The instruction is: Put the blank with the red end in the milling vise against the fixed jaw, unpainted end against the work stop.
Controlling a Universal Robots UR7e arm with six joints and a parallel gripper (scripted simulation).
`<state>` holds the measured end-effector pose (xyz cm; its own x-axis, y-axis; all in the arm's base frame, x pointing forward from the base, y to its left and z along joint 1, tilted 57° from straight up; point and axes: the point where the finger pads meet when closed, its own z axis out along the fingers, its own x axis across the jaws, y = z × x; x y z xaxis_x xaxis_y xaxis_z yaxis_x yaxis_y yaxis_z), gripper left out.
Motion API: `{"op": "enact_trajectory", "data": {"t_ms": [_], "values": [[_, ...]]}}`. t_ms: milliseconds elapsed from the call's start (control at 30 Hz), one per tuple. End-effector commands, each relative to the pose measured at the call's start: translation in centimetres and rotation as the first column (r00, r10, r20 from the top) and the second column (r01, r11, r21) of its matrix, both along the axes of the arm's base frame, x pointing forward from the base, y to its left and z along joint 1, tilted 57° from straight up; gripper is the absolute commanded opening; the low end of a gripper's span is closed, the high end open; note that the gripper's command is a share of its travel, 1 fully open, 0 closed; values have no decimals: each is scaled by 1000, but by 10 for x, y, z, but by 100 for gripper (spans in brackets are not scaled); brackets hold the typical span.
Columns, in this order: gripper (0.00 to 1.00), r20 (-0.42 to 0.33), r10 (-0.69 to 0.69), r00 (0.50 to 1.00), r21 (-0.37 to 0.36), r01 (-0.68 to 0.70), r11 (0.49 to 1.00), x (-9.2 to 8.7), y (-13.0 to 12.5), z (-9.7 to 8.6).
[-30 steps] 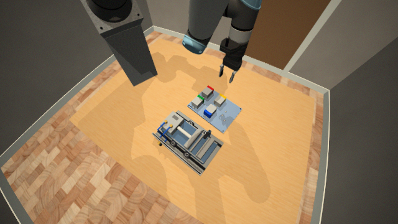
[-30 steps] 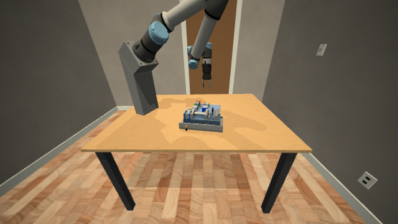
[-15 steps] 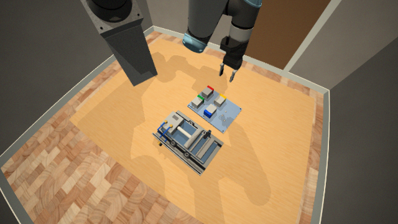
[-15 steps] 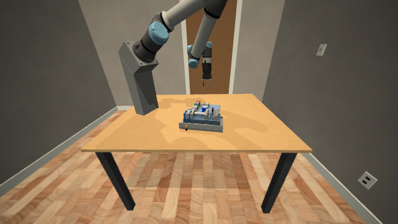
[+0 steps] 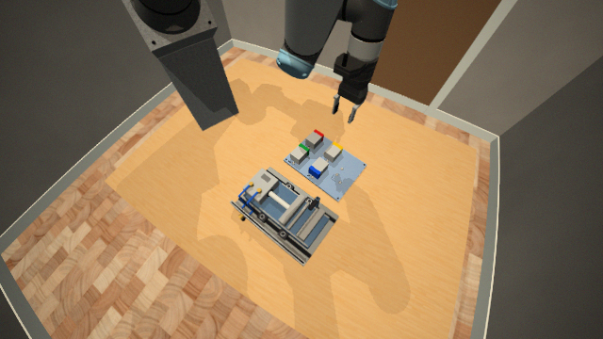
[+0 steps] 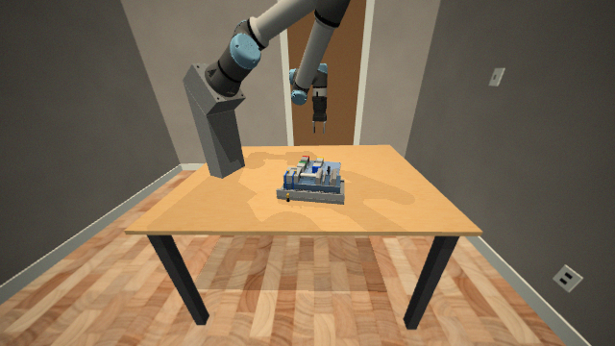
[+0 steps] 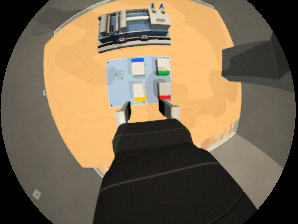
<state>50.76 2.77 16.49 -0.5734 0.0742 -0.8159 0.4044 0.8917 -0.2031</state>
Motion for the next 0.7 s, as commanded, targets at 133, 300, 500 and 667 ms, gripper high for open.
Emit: {"op": "enact_trajectory", "data": {"t_ms": [133,300,500,667], "values": [[100,1,1,1000,0,-1,1000,-2,1,2],[100,1,1,1000,0,-1,1000,-2,1,2],[100,1,1,1000,0,-1,1000,-2,1,2],[100,1,1,1000,0,-1,1000,-2,20,-10]]}}
